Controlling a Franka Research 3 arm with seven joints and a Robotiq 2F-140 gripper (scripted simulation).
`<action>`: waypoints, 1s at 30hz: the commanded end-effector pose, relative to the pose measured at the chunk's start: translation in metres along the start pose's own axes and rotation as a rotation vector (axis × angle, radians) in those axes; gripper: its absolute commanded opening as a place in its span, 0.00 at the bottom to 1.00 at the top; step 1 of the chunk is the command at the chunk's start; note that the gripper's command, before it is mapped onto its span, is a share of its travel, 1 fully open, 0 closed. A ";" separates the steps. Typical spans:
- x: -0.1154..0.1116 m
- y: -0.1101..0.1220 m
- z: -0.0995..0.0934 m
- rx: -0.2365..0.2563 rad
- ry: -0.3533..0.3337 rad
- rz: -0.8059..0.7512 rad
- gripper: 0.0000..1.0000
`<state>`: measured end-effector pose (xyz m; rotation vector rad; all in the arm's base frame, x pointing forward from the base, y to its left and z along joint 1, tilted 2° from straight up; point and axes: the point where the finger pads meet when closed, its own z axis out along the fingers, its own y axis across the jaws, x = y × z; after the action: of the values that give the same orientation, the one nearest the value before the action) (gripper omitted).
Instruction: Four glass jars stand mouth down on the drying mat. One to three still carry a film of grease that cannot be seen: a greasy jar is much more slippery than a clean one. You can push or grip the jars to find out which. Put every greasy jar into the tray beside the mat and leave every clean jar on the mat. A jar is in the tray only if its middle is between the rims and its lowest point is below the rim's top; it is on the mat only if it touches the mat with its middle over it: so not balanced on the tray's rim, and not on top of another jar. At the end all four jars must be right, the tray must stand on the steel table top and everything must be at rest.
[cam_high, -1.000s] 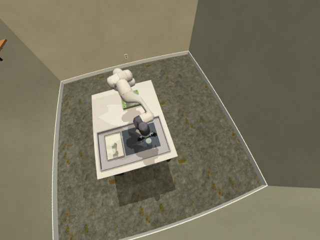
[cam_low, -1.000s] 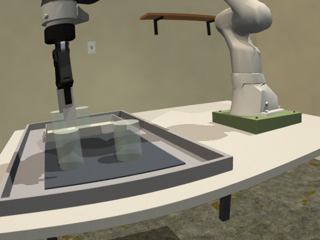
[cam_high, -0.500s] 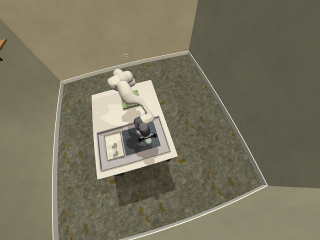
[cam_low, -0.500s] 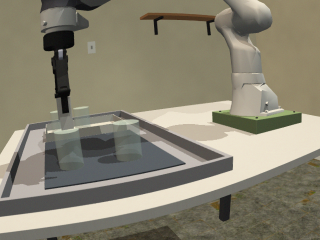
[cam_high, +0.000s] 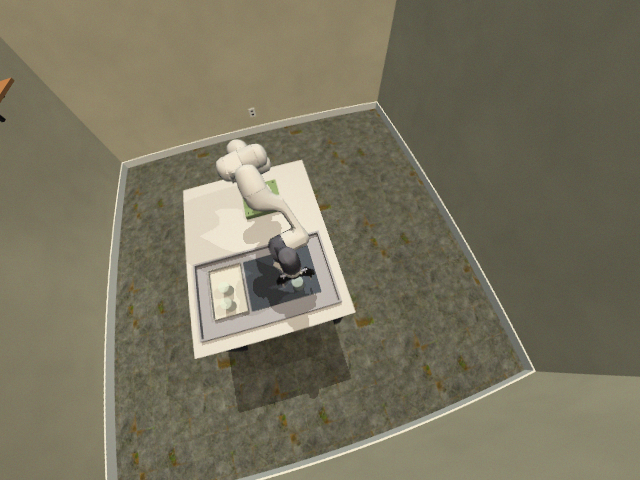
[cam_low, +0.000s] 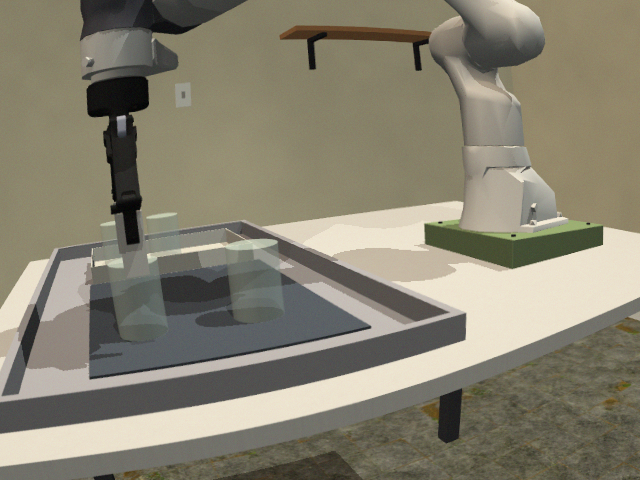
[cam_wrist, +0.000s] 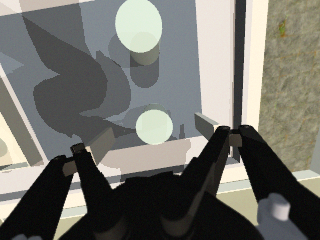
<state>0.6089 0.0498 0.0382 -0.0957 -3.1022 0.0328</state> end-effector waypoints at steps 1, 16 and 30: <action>-0.002 0.000 0.008 0.003 -0.007 0.005 1.00; -0.002 0.000 0.032 0.003 -0.007 0.005 1.00; -0.002 0.000 0.032 0.003 -0.007 0.005 0.60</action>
<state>0.6093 0.0492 0.0070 -0.0988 -3.1070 0.0324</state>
